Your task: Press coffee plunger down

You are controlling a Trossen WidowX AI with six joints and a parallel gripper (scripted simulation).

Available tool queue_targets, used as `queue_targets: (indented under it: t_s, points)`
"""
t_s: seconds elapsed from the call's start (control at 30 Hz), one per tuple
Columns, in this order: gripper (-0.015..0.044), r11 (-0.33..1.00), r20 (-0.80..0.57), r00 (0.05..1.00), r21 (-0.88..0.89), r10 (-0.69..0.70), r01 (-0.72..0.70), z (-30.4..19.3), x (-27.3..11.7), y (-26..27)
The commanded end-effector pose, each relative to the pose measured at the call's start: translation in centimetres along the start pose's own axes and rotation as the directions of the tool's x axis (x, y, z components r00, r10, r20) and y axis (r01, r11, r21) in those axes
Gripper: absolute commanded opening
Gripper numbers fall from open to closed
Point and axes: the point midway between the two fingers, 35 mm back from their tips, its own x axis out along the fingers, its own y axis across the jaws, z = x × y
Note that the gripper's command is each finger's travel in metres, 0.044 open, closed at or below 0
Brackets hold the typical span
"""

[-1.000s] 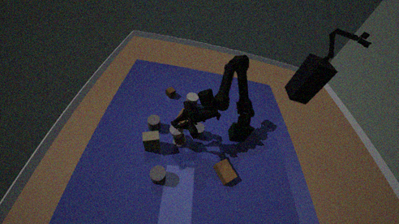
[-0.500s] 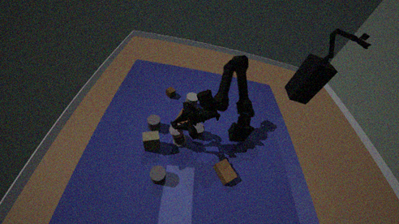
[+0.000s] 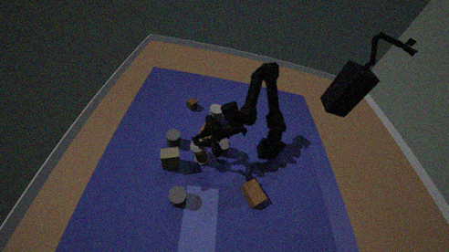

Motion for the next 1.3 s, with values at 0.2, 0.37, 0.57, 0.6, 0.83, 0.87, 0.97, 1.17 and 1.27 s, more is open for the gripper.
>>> queue_targets:
  t_s: [0.2, 0.37, 0.57, 0.6, 0.83, 0.87, 0.97, 1.17, 1.27]
  points:
    - [0.0118, 1.0, -0.023, 1.0, -0.015, -0.004, 0.004, -0.62, 0.4, 0.0]
    - [0.0118, 1.0, -0.023, 1.0, -0.015, -0.004, 0.004, -0.57, 0.48, 0.01]
    - [0.0118, 1.0, -0.023, 1.0, -0.015, -0.004, 0.004, -0.52, 0.56, 0.02]
    - [0.0118, 1.0, -0.023, 1.0, -0.015, -0.004, 0.004, -0.51, 0.58, 0.02]
    - [0.0118, 1.0, -0.023, 1.0, -0.015, -0.004, 0.004, -0.46, 0.67, 0.03]
    - [0.0118, 1.0, -0.023, 1.0, -0.015, -0.004, 0.004, -0.45, 0.69, 0.03]
    - [0.0118, 1.0, -0.023, 1.0, -0.015, -0.004, 0.004, -0.43, 0.73, 0.04]
    - [0.0118, 1.0, -0.023, 1.0, -0.015, -0.004, 0.004, -0.38, 0.8, 0.04]
    - [0.0118, 1.0, -0.023, 1.0, -0.015, -0.004, 0.004, -0.36, 0.84, 0.05]
